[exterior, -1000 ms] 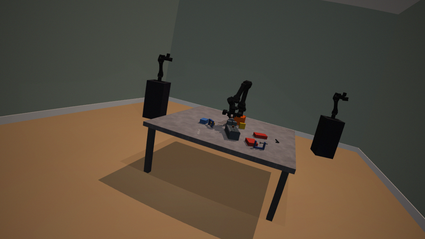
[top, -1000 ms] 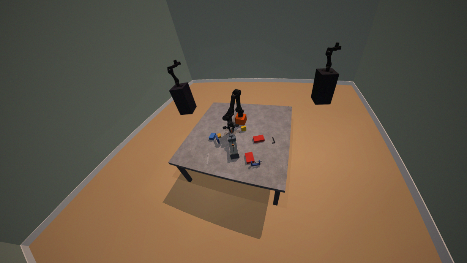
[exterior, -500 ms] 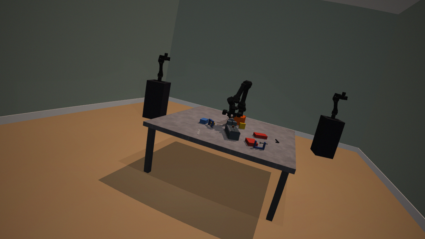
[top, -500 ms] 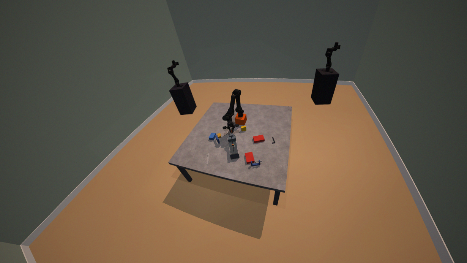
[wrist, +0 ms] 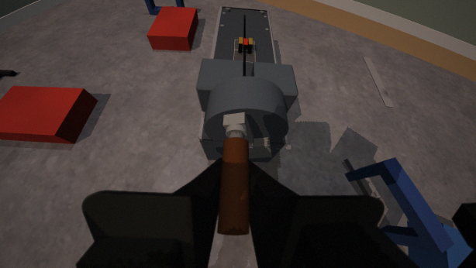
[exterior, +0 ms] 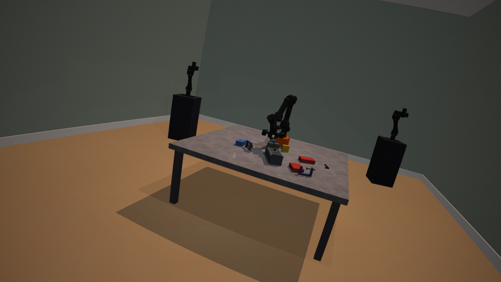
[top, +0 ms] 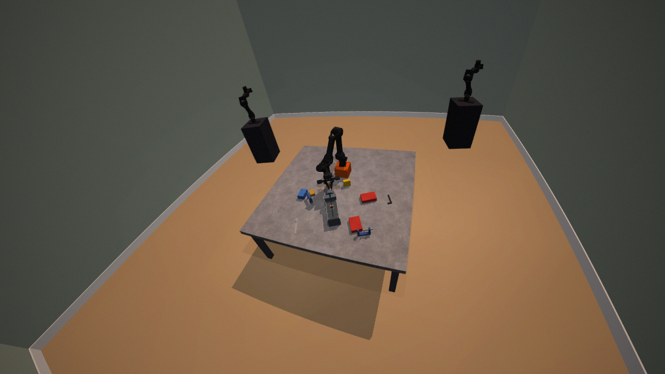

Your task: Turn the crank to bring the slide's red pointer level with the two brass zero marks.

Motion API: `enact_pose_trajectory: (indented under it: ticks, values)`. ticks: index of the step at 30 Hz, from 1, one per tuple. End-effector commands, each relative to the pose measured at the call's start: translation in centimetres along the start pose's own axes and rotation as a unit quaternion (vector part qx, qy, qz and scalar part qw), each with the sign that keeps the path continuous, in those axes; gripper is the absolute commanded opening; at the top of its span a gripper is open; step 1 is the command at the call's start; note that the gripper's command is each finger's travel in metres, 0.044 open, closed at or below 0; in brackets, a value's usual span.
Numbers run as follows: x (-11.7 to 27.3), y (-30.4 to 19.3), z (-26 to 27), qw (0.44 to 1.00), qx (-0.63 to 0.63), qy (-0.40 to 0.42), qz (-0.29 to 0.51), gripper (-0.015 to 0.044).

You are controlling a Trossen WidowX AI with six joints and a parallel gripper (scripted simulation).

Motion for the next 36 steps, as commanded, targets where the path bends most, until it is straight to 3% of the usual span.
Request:
enact_pose_trajectory:
  ticks: [1, 36]
  values:
    - [0.2, 0.0, -0.8, 1.0, 0.002, -0.011, 0.001, 0.0]
    - [0.0, -0.5, -2.0, 1.0, 0.003, -0.011, 0.001, 0.0]
Point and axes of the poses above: the point midway between the two fingers, 35 mm back from their tips, its own x axis back along the fingers, its own z axis across the jaws, y = z × x, the point moved 3 cm from there along x, back along the fingers, and after that the axes turned 12 degrees about x, right-handed, at the moved point
